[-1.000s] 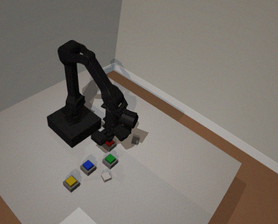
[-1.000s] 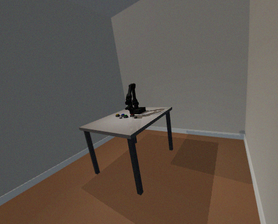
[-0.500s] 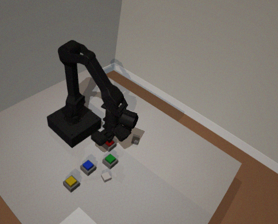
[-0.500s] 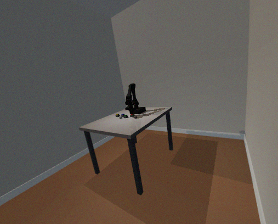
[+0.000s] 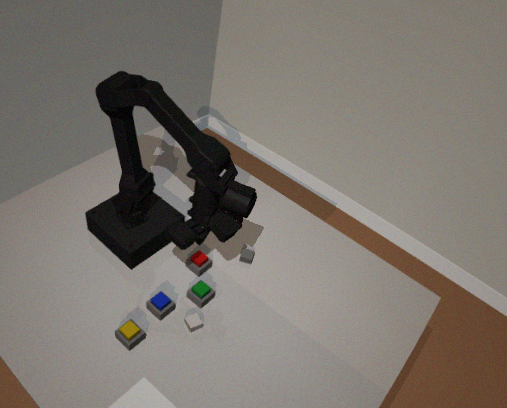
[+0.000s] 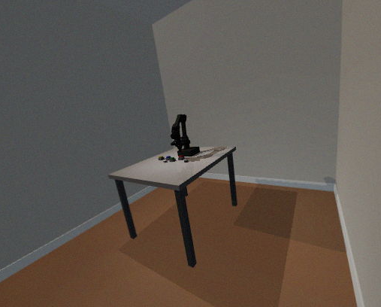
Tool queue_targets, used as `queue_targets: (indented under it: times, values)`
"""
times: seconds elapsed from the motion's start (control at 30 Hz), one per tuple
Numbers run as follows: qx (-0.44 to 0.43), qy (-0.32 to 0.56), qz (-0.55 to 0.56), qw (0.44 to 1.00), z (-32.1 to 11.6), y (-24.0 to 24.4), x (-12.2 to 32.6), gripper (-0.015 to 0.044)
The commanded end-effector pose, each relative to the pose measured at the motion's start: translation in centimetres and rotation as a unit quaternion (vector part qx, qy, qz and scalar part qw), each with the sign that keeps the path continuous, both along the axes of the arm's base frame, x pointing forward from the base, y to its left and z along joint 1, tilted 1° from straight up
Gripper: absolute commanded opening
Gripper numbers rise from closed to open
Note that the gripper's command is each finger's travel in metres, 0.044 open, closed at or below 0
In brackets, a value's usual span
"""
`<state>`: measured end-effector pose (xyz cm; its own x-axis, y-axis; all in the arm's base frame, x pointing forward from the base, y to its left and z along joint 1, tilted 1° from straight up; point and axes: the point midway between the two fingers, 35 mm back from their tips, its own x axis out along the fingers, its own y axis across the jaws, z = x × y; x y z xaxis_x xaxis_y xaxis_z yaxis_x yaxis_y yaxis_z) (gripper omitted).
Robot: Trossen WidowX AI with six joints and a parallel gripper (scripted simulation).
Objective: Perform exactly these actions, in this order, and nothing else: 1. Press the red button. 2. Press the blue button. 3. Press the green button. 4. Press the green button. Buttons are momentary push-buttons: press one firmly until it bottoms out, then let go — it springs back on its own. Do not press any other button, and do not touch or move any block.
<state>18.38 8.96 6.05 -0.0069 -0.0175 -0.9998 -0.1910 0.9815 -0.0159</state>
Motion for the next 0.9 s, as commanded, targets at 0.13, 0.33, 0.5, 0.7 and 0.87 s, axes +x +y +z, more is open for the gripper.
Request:
queue_targets:
  times: [0.13,0.33,0.5,0.7,0.87]
  values:
    - [0.006,-0.015,-0.001,1.0,3.8,0.1,0.2,0.002]
    - [0.004,-0.016,-0.001,1.0,4.0,-3.6,2.9,0.002]
    - [0.002,-0.017,-0.001,1.0,4.1,-8.7,5.0,0.002]
    - [-0.001,-0.017,-0.001,1.0,4.2,-14.8,5.8,0.002]
    - [-0.002,-0.017,-0.001,1.0,3.9,-15.0,5.9,0.002]
